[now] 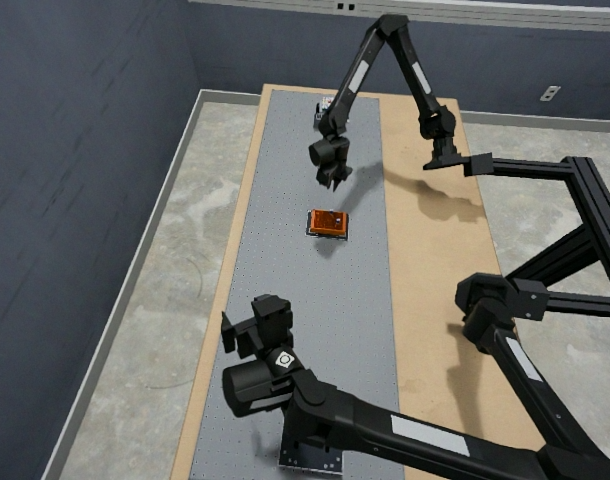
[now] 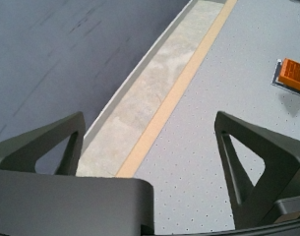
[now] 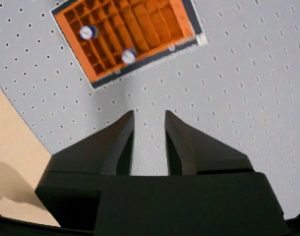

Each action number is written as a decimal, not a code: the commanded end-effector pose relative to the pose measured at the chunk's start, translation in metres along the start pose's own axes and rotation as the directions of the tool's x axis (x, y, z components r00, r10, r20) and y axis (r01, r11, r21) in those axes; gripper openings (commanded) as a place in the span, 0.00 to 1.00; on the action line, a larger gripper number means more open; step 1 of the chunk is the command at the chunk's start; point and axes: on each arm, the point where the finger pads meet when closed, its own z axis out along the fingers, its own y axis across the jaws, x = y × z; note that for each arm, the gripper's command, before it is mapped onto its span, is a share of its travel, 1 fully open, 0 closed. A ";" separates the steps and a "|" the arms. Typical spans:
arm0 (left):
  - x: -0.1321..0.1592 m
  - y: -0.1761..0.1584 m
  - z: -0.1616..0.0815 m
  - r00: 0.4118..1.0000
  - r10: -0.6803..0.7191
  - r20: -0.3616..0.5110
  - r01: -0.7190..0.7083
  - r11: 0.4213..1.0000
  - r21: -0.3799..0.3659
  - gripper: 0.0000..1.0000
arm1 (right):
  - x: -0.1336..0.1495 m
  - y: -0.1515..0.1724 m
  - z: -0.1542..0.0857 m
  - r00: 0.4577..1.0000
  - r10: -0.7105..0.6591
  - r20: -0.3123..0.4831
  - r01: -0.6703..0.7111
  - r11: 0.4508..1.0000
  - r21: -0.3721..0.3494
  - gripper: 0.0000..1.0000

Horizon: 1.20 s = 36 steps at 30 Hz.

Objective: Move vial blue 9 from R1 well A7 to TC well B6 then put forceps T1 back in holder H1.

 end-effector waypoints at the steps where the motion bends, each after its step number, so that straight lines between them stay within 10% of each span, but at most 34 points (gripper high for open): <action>1: -0.005 0.010 -0.008 1.000 0.002 0.010 -0.001 1.000 -0.024 1.00 | 0.013 -0.003 -0.012 0.996 0.093 -0.015 -0.093 0.996 0.004 0.23; 36: -0.005 0.010 -0.008 1.000 0.002 0.010 -0.001 1.000 -0.024 1.00 | 0.111 -0.030 -0.080 0.840 0.541 -0.043 -0.539 0.841 0.049 0.23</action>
